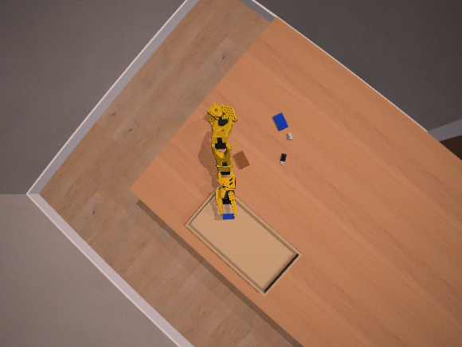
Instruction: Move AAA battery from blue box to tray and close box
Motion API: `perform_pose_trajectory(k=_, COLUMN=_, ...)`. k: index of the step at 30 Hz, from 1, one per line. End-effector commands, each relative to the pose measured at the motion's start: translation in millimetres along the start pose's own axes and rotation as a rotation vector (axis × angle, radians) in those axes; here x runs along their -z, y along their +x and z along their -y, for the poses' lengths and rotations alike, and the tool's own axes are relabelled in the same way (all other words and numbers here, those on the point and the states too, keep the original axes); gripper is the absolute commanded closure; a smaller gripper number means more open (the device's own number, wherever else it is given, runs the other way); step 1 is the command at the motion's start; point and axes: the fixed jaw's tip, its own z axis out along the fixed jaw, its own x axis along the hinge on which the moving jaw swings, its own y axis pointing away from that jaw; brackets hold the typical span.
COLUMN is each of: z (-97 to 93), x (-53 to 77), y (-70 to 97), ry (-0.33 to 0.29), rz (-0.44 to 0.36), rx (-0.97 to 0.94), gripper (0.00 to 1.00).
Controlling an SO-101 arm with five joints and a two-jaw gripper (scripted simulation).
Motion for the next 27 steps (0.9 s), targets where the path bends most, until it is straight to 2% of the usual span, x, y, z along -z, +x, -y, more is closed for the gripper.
perform_pose_trajectory(k=1, z=6.4, x=-4.1, y=15.6, ry=0.018, rz=-0.078, rx=-0.017, gripper=0.80)
perform_pose_trajectory(k=27, z=6.4, x=-4.0, y=16.8, ry=0.018, rz=-0.101, rx=-0.018, gripper=0.80)
